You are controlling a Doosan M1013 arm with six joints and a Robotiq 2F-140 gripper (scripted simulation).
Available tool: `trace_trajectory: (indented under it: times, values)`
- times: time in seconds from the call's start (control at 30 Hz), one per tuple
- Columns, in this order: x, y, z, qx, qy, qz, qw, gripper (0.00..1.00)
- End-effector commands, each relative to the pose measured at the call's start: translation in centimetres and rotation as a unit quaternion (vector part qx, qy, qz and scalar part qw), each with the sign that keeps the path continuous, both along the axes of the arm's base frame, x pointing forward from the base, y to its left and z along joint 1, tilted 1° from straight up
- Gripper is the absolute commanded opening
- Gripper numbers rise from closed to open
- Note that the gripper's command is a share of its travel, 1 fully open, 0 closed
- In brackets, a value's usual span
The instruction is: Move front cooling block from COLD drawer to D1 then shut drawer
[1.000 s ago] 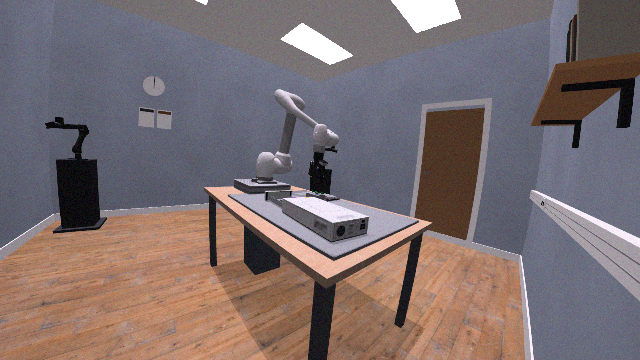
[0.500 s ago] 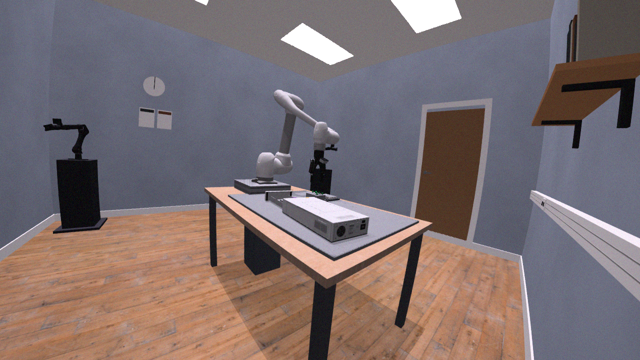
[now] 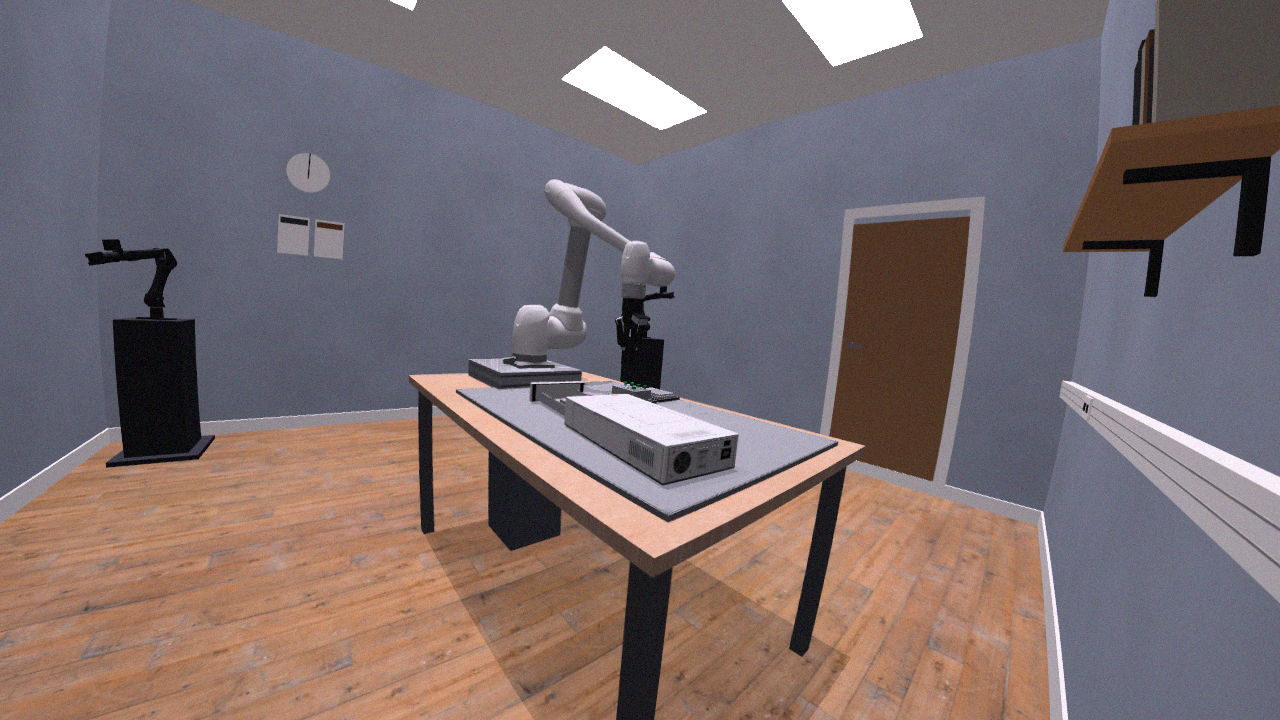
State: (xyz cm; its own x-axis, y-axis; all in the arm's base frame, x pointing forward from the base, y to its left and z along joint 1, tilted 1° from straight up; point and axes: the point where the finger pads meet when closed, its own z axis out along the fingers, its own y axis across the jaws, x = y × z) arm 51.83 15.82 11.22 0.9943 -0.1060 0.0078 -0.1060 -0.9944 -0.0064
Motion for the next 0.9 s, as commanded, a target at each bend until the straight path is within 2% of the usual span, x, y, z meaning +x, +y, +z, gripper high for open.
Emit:
trace_trajectory:
  times: [0.0,0.1,0.37,0.6,0.67,0.87]
  values:
    - [-0.6,-1.2,0.0,0.0,-0.001,-0.048,0.999,0.1]
    - [-0.8,-1.6,0.0,0.0,-0.001,-0.061,0.998,0.1]
    - [-2.2,-4.4,-0.2,0.001,0.0,-0.167,0.986,0.1]
    - [-3.5,-6.9,-0.4,0.002,0.0,-0.258,0.966,0.1]
    - [-3.5,-6.9,-0.4,0.002,0.0,-0.258,0.966,0.1]
    - [-4.6,-9.1,-0.5,0.003,0.001,-0.334,0.942,0.1]
